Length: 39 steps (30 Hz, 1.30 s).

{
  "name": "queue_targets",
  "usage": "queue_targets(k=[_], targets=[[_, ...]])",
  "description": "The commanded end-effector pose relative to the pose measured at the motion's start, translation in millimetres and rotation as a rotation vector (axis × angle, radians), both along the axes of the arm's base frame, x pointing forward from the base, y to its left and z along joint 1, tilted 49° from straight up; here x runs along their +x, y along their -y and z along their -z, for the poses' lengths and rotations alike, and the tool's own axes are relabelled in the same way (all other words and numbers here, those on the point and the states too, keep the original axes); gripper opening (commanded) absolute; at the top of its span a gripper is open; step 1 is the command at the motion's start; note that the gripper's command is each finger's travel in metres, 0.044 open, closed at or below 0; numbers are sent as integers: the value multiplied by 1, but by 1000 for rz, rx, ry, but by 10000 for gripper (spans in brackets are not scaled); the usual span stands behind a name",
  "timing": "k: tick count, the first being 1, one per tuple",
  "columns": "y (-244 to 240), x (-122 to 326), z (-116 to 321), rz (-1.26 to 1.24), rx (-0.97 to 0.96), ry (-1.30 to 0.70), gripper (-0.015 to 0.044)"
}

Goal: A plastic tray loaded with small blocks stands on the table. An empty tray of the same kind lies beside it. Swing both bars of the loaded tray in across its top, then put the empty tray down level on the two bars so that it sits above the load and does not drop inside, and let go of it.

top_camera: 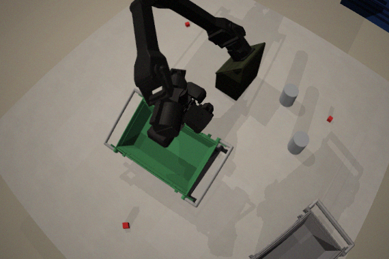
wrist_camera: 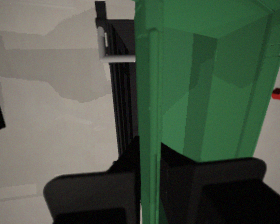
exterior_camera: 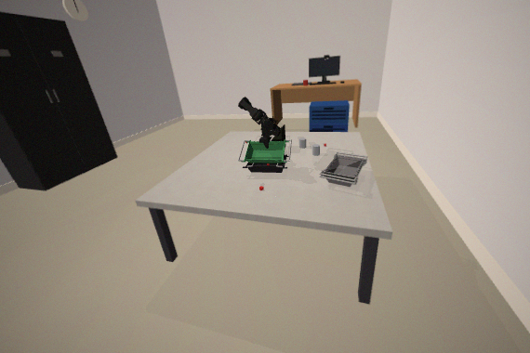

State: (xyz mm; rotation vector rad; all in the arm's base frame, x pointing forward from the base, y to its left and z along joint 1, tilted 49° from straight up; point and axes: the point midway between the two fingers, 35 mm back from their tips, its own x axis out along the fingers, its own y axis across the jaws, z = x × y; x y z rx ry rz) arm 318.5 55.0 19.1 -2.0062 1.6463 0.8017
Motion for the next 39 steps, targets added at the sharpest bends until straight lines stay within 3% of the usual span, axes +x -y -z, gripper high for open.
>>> queue_targets(k=[1, 39], targets=[[5, -4, 3, 5, -3, -8, 0], [17, -10, 12, 5, -4, -8, 0]])
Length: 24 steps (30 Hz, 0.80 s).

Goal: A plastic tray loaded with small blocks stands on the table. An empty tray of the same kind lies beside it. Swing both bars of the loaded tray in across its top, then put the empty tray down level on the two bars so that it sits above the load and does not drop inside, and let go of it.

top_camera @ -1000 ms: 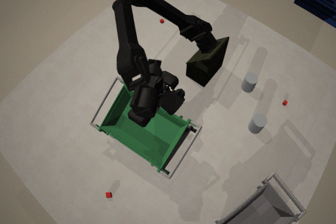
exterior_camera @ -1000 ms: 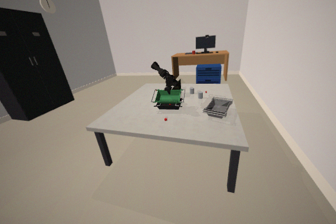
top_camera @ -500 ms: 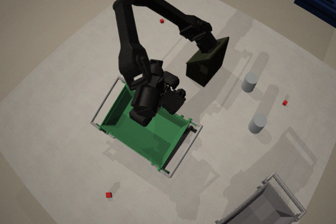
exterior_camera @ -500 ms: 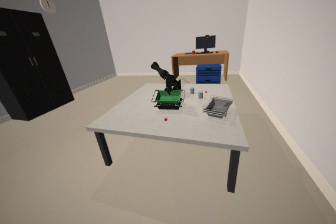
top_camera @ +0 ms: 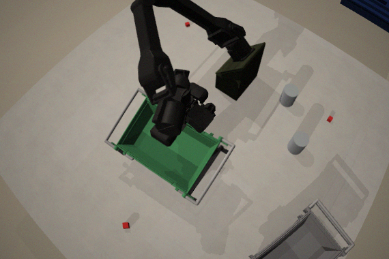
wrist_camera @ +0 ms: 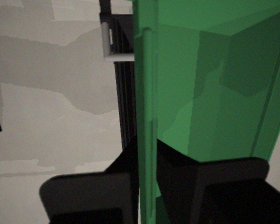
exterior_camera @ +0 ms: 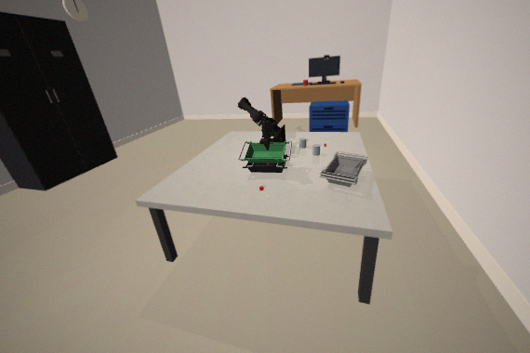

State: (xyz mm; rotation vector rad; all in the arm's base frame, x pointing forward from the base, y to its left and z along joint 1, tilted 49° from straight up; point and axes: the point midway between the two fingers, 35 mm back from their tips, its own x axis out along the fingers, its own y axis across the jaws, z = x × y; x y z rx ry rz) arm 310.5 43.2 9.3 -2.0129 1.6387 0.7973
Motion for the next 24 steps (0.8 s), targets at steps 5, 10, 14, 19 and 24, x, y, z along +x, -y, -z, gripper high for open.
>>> queue_targets(k=[5, 10, 14, 19, 24], targets=[[7, -3, 3, 11, -4, -13, 0], [11, -5, 6, 11, -4, -14, 0], [11, -5, 6, 11, -4, -14, 0], [11, -5, 6, 11, -4, -14, 0], [11, -5, 6, 11, -4, -14, 0]])
